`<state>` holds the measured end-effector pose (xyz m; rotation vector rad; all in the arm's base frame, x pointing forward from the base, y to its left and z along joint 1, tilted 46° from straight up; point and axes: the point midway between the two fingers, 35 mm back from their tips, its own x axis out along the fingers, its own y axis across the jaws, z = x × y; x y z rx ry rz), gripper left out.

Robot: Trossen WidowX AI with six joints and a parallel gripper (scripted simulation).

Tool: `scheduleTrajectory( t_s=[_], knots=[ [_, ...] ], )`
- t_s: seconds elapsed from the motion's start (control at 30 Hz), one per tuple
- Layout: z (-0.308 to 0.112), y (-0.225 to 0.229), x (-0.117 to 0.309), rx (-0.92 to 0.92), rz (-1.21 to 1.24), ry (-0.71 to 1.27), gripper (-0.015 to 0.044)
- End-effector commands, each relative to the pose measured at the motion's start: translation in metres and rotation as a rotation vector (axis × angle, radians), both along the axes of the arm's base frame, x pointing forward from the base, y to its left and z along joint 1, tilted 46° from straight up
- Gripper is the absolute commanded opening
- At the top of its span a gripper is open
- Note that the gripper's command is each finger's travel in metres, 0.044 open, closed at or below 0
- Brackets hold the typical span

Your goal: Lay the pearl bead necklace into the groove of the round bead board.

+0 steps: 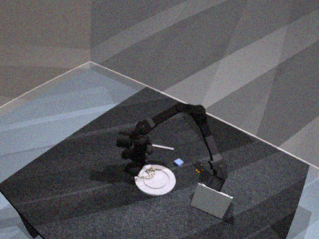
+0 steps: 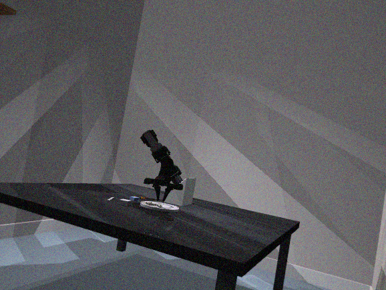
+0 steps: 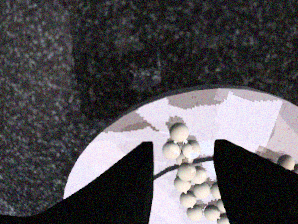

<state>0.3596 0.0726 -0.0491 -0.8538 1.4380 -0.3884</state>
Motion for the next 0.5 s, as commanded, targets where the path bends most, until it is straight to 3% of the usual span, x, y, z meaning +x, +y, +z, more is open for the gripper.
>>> scheduleTrajectory(
  t_s=[0.0,0.47],
  knots=[
    [0.0,0.001,0.0,0.0,0.003,-0.002,0.012],
    [-0.015,-0.015,0.001,-0.006,0.001,0.009,0.012]
  ],
)
